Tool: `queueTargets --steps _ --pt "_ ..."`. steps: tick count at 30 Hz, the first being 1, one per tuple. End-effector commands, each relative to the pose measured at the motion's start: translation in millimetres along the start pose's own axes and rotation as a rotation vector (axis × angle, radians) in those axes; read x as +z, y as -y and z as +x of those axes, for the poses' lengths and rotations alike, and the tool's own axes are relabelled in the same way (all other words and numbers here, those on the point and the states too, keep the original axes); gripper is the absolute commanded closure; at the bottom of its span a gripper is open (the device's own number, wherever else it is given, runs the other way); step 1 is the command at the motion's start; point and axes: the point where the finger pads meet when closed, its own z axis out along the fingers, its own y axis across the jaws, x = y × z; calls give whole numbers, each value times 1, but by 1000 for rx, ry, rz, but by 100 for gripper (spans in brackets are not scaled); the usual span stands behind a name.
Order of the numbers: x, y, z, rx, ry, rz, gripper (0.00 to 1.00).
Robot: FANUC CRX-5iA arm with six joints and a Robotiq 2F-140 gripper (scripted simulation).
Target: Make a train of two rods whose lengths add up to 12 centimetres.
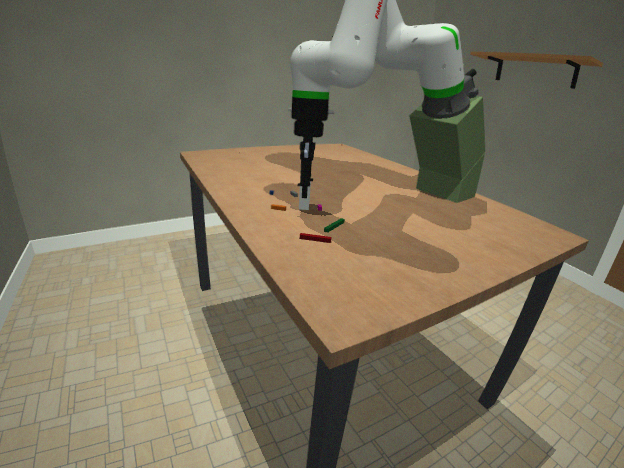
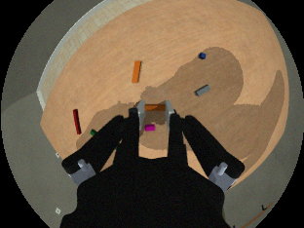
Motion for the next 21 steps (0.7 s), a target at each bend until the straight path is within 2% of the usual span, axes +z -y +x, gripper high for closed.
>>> queueTargets --steps 1,9,21 --pt "0 0 0 0 0 0 77" --pt "0 0 0 0 0 0 77" --pt "0 0 0 0 0 0 68"
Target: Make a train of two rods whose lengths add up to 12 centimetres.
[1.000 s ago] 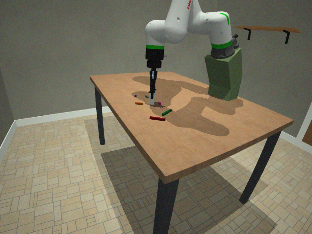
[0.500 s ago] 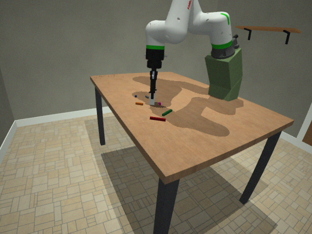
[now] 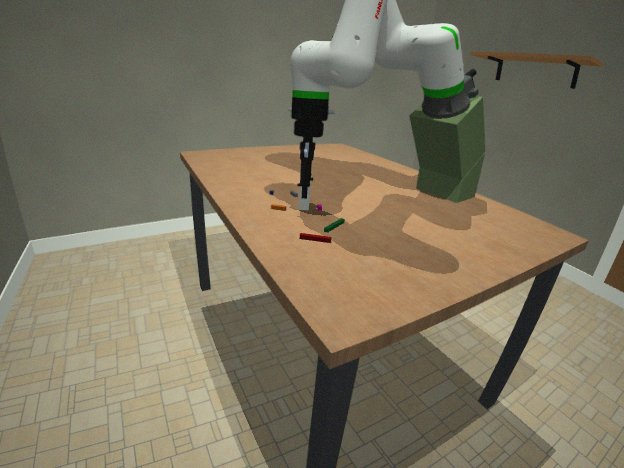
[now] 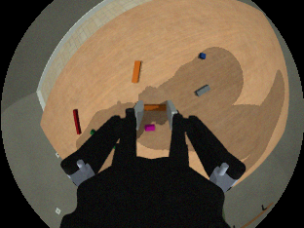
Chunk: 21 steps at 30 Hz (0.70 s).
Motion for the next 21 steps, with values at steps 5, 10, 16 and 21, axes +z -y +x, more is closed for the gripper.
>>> queueTargets --steps 5,10,16,21 --pt "0 0 0 0 0 0 65" --pt "0 0 0 0 0 0 65" --pt "-1 0 0 0 0 0 65" --pt "-11 0 0 0 0 0 65"
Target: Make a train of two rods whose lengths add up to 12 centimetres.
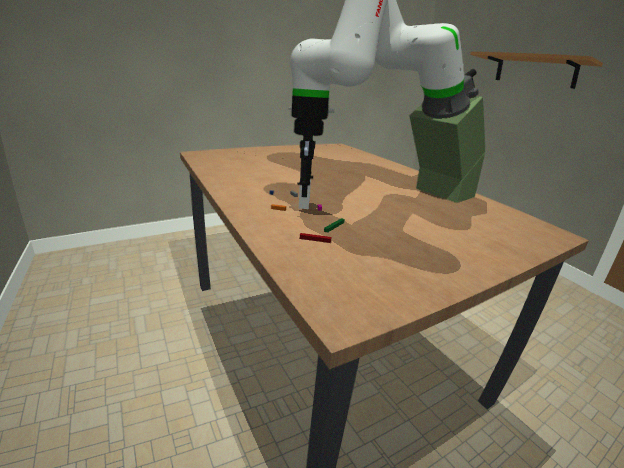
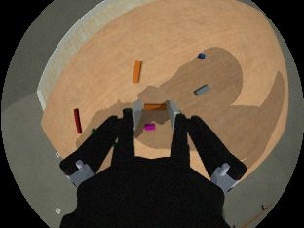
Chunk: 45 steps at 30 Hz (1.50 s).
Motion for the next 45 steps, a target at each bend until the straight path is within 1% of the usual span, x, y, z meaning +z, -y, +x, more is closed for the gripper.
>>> queueTargets --steps 1,8,10,16,20,24,25,45 --pt "-11 0 0 0 0 0 65" --pt "-46 0 0 0 0 0 65" --pt "-46 0 0 0 0 0 65" --pt "-75 0 0 0 0 0 65" --pt "-84 0 0 0 0 0 65" --pt "-86 0 0 0 0 0 65" --pt "-86 0 0 0 0 0 0" --pt "-86 0 0 0 0 0 0"
